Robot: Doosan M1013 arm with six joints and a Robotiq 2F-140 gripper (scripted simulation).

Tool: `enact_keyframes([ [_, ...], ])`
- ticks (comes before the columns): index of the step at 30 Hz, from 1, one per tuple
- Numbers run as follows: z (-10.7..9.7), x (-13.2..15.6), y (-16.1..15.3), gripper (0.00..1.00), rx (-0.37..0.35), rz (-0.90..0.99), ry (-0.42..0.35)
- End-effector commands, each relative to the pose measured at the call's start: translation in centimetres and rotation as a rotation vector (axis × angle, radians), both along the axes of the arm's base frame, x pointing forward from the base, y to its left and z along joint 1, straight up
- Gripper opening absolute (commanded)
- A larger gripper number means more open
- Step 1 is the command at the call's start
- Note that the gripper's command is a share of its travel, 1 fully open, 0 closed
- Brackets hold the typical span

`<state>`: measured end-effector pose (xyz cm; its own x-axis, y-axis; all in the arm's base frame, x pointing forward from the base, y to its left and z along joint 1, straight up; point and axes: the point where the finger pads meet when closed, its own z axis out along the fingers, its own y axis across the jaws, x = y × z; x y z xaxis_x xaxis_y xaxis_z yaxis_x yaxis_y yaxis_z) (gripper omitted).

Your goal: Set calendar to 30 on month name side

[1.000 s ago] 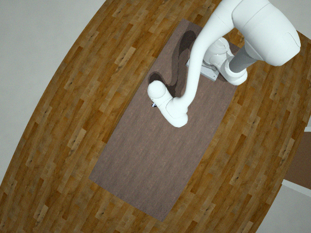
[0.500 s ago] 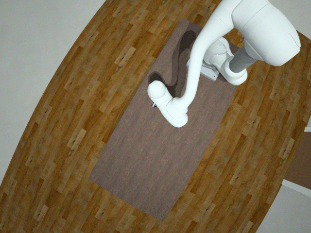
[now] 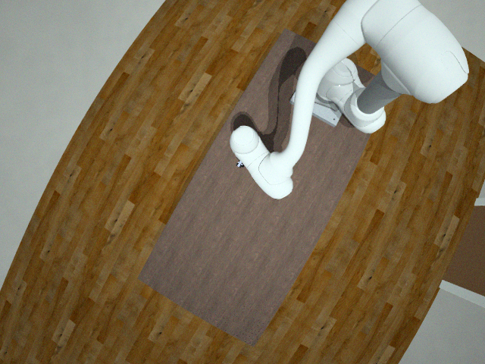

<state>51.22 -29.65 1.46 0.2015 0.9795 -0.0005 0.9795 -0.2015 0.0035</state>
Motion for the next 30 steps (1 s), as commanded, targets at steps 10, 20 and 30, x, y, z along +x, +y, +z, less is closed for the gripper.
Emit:
enact_keyframes([
  [10, 0.0, 0.0, 0.0, 0.24, 0.0, 0.0, 0.0],
  [20, -0.21, 0.0, 0.0, 0.24, 0.0, 0.0, 0.0],
  [30, -0.37, 0.0, 0.0, 0.24, 0.0, 0.0, 0.0],
])
